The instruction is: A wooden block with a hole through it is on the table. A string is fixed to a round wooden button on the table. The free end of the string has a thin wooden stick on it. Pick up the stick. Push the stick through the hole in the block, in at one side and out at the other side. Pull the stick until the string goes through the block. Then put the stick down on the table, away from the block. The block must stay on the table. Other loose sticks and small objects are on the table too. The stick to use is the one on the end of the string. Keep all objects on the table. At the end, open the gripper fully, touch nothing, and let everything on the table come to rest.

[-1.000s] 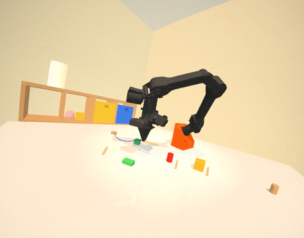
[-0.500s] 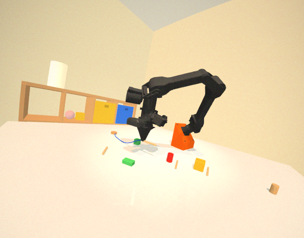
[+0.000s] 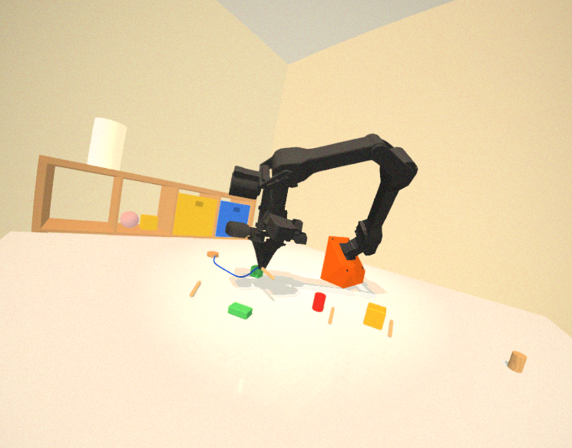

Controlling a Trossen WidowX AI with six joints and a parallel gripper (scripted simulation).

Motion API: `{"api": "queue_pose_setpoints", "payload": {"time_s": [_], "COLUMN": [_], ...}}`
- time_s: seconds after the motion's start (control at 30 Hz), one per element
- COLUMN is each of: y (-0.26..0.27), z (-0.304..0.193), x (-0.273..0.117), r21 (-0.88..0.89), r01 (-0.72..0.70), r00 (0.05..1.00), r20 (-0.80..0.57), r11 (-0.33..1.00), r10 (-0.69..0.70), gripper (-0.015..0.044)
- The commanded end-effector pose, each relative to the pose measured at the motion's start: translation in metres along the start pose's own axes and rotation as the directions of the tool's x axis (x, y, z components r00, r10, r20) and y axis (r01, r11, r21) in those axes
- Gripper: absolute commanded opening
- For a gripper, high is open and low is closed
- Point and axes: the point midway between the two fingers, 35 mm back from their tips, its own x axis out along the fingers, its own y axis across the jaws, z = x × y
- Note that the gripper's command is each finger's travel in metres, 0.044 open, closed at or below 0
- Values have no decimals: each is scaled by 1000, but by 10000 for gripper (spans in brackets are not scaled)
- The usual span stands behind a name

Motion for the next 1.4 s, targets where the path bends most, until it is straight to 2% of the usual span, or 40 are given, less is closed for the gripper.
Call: {"api": "queue_pose_setpoints", "payload": {"time_s": [0.0,0.3,0.6,1.0,1.37], "y": [-5,-13,-20,-30,-38], "z": [-3,-8,-13,-19,-26], "x": [-1,-1,-2,-2,-3], "r21": [144,448,707,937,999], "r01": [1,4,6,6,3], "r00": [1000,1000,1000,1000,1000], "r20": [-5,-5,-5,-4,-4], "r11": [990,894,707,350,-35], "r10": [-1,-2,-3,-5,-7], "gripper": [0,0,0,0,0]}}
